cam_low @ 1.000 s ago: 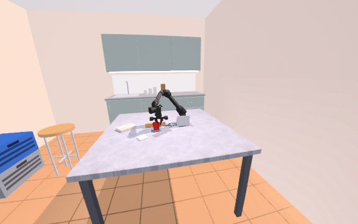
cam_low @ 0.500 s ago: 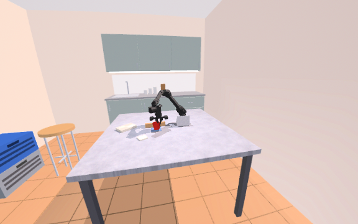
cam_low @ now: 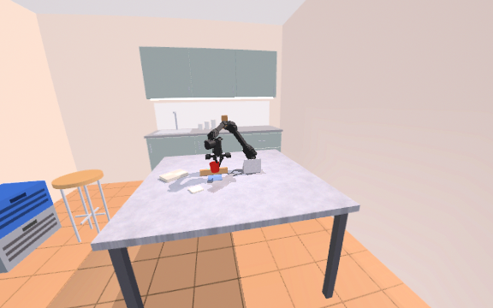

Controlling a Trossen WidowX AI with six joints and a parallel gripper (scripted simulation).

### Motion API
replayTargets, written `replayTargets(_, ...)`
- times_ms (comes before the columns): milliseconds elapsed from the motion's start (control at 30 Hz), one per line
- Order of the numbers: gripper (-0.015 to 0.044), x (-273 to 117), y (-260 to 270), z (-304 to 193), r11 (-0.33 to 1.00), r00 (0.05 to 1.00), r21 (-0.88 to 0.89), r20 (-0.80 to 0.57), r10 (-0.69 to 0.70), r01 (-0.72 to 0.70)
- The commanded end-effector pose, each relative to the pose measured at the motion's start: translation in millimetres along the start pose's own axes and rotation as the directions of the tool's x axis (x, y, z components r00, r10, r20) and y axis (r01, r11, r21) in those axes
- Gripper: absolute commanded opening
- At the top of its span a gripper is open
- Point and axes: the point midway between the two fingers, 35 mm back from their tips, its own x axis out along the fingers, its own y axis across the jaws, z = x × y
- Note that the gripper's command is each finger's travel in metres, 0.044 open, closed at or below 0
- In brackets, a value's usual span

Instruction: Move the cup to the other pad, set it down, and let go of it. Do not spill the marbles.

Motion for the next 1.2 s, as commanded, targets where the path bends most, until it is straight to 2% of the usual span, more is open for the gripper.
replayTargets(0,0.0000,-14.3,0.3,-0.1,1.000,1.000,0.008,-0.005,0.002,-0.002)
replayTargets(767,0.0000,-17.1,-0.2,0.9,1.000,1.000,0.000,-0.002,0.005,-0.005)
replayTargets(1167,0.0000,-17.5,2.1,27.4,1.000,1.000,0.004,-0.002,0.003,-0.003)
